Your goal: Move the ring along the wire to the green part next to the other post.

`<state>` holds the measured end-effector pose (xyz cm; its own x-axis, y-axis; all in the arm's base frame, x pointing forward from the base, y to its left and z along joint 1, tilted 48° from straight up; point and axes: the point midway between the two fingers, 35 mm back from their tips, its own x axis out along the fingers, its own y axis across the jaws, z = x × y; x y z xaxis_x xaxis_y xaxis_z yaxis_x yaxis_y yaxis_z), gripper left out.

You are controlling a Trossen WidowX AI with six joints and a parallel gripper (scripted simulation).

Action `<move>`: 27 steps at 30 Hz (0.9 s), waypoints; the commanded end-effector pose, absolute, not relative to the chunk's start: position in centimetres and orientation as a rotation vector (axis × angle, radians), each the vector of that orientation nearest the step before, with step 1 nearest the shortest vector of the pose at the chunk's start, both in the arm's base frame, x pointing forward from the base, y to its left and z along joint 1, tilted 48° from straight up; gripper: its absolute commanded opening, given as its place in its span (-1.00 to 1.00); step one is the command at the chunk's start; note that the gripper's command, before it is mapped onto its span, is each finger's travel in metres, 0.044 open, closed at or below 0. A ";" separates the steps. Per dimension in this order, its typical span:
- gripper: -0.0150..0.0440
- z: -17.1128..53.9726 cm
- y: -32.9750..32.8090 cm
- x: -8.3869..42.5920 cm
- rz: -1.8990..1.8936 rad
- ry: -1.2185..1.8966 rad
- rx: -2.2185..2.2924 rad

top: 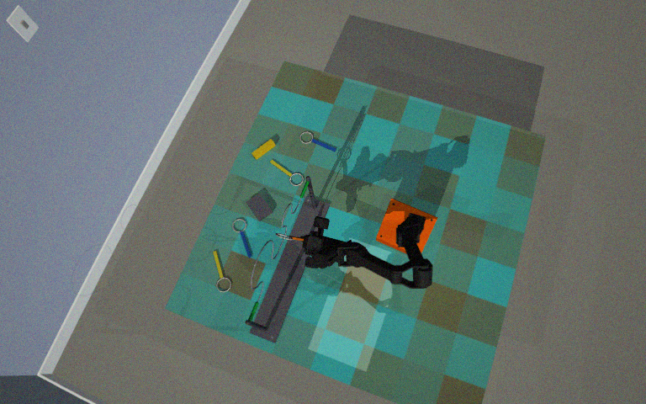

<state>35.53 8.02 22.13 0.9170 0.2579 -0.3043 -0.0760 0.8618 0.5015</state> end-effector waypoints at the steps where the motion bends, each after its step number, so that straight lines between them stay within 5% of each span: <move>1: -1.00 21.5 6.8 35.4 0.156 0.385 0.426; 27: -1.00 20.7 -2.7 34.6 -0.035 0.454 -0.191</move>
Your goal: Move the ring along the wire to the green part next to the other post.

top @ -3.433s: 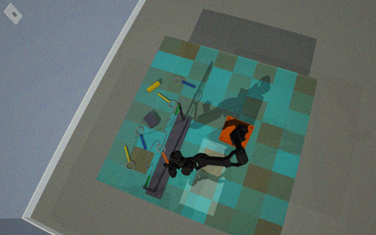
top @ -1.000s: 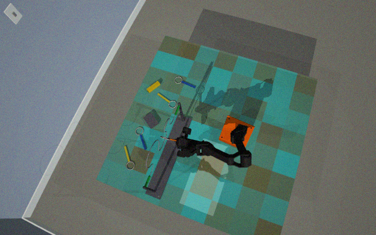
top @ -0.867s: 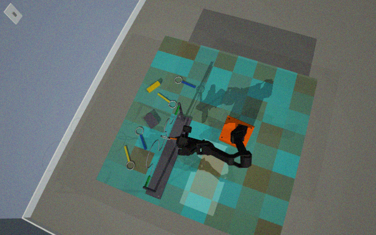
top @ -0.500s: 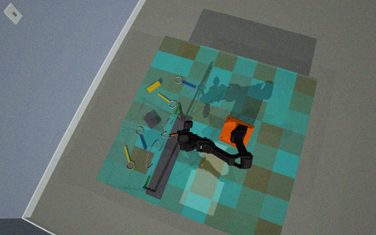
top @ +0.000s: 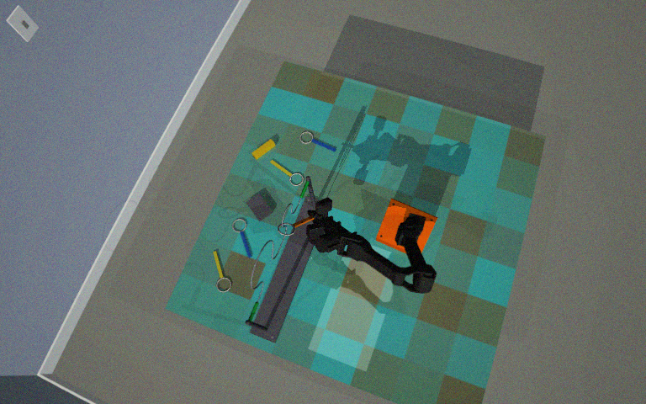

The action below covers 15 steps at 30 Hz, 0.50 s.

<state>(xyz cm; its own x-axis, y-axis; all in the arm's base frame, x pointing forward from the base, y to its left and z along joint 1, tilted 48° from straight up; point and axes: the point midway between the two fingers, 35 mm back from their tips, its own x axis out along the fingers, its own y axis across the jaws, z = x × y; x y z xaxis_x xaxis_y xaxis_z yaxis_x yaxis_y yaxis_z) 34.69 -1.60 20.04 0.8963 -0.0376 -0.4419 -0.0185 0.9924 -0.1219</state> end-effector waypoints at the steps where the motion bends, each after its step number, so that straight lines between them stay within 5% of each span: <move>1: -1.00 20.8 -3.0 34.6 -0.042 0.456 -0.215; 15: -1.00 23.1 -7.7 34.0 -0.146 0.480 -0.551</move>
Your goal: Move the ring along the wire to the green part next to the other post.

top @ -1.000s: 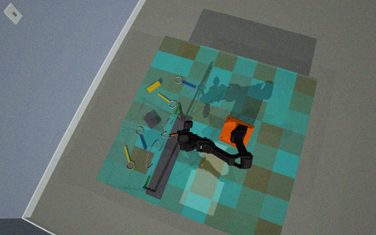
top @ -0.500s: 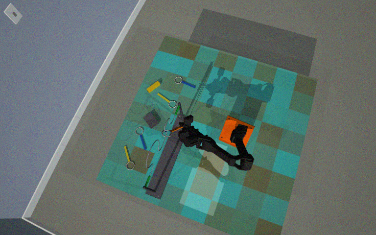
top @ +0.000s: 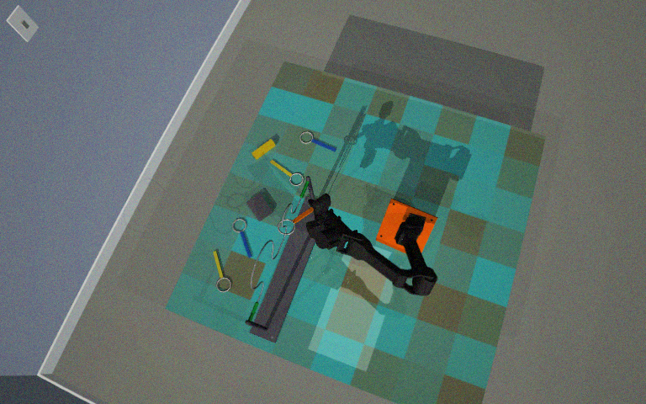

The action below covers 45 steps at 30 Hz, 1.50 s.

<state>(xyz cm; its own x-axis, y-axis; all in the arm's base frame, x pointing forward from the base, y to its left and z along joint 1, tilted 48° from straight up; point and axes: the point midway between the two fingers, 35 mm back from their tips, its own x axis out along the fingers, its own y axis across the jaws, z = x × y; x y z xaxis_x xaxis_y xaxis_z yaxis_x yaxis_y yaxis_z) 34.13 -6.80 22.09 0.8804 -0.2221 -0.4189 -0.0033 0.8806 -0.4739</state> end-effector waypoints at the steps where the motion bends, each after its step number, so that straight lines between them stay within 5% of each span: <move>1: -1.00 23.3 -8.0 34.0 -0.153 0.481 -0.574; 28: -1.00 28.7 -12.4 33.2 -0.279 0.498 -0.985; 45: -1.00 29.1 -12.4 33.1 -0.245 0.495 -0.873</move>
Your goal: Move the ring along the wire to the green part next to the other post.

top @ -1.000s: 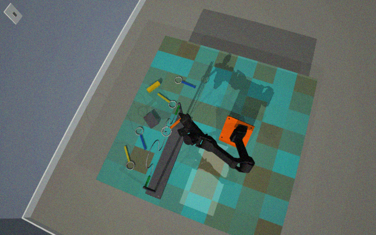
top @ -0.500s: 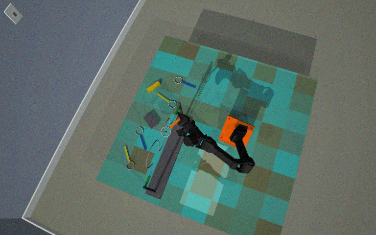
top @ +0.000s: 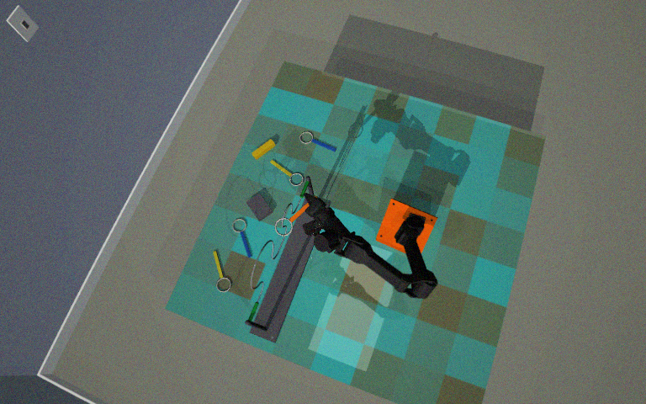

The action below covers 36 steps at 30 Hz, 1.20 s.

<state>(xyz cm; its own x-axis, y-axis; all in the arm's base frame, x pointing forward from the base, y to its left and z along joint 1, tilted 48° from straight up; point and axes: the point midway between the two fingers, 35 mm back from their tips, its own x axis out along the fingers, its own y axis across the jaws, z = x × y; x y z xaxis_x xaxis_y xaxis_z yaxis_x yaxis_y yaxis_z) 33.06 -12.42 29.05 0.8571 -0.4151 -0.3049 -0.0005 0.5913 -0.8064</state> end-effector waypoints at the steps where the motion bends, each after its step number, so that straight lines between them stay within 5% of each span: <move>1: -1.00 29.1 -12.3 33.2 -0.239 0.494 -0.855; 36: -1.00 26.3 -7.7 33.8 -0.003 0.445 -0.083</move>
